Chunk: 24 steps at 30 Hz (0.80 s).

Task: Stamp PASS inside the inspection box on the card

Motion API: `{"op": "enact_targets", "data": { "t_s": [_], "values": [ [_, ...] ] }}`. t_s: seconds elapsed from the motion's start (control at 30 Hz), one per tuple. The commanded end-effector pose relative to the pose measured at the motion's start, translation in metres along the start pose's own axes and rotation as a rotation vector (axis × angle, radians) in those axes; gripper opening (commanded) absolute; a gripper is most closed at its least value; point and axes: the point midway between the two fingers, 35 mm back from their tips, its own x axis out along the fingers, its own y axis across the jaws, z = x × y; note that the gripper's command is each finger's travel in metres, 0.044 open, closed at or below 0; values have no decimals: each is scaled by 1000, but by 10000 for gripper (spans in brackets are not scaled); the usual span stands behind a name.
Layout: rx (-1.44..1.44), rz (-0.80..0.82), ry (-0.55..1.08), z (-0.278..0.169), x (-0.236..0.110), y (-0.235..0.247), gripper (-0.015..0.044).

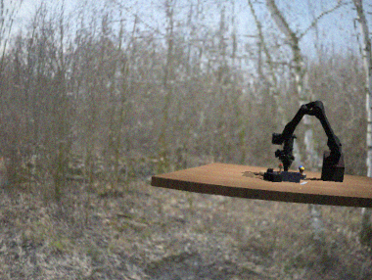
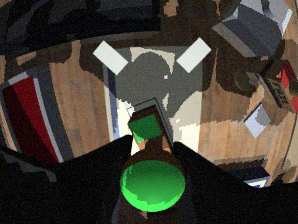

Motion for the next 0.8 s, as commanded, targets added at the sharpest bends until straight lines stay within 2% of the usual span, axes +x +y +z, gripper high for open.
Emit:
{"op": "enact_targets", "data": {
  "t_s": [0.0, 0.77],
  "values": [
    [2, 3, 0, 0, 2, 1, 0],
    [2, 3, 0, 0, -1, 1, 0]
  ]
}}
